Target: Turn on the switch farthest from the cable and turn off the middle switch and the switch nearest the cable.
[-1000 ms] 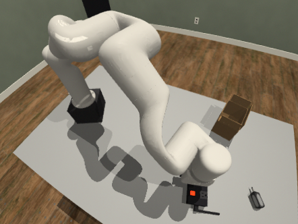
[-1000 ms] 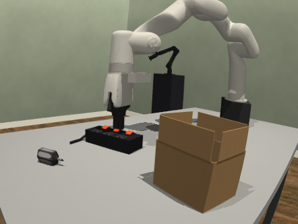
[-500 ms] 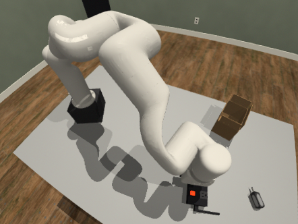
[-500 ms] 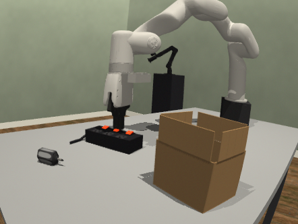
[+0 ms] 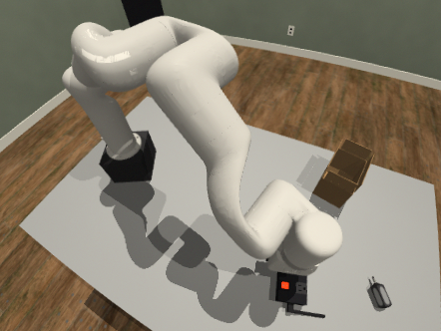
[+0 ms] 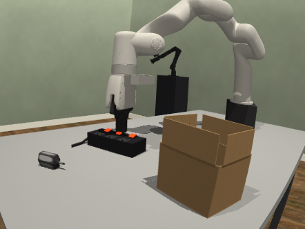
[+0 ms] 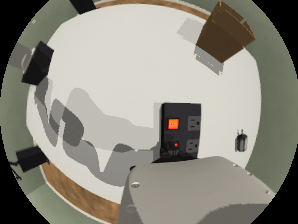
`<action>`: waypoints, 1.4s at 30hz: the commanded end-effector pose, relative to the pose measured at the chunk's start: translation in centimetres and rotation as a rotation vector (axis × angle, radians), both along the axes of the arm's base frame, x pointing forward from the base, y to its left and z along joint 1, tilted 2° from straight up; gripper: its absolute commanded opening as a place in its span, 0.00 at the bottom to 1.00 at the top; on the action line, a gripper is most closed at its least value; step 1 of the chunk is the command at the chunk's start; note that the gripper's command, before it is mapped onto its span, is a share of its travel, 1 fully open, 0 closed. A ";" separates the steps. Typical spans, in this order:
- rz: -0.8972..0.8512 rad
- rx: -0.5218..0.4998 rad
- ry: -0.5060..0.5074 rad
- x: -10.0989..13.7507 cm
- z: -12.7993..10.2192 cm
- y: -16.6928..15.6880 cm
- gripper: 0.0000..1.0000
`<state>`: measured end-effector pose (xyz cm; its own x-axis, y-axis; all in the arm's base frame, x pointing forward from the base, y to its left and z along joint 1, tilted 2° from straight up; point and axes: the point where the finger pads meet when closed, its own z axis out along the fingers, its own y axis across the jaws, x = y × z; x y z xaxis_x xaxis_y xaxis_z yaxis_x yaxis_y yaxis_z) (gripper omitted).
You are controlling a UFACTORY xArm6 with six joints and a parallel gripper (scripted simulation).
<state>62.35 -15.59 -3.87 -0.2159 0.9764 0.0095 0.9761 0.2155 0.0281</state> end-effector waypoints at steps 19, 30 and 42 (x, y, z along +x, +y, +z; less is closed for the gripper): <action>0.000 -0.001 -0.004 0.2 0.2 0.0 0.00; 0.000 -0.001 -0.004 0.2 0.2 0.0 0.00; 0.000 -0.001 -0.004 0.1 0.7 0.0 0.00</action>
<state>62.28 -15.58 -3.89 -0.2159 0.9764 0.0104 0.9761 0.2155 0.0263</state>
